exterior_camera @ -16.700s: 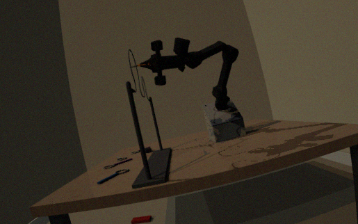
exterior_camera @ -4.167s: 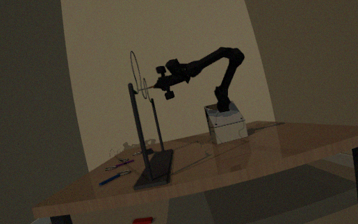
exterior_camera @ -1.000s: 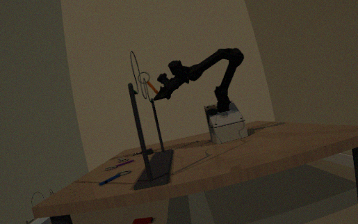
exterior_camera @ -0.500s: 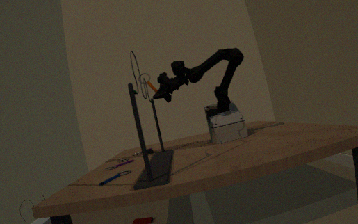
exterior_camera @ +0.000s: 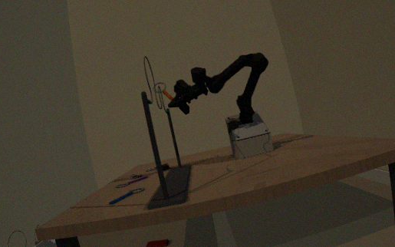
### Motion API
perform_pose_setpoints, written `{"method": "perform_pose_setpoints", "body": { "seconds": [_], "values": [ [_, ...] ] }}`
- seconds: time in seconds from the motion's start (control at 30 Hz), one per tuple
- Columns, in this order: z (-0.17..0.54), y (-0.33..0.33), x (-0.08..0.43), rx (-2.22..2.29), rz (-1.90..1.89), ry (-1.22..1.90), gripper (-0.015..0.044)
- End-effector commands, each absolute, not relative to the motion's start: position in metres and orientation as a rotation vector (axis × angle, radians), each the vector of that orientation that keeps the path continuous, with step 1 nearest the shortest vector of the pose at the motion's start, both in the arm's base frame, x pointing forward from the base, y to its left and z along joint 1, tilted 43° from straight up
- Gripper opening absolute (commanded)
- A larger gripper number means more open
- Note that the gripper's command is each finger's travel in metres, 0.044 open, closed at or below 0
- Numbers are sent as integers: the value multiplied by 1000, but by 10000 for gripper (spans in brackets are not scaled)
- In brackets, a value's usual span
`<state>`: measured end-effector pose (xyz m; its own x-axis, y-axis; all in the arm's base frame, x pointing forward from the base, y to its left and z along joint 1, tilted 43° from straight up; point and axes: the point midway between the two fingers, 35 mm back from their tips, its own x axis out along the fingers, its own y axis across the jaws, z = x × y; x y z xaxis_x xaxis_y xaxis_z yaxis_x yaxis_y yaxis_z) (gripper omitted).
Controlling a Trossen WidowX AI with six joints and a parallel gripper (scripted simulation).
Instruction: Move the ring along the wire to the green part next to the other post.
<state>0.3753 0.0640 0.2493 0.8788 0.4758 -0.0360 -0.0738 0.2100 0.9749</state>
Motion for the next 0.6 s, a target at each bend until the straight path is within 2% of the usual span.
{"method": "perform_pose_setpoints", "body": {
  "seconds": [0.0, 0.57],
  "values": [
    [247, 65, 375, 1364, 396, 364, -150],
    [259, 67, 376, 1524, 428, 328, -150]
  ]
}}
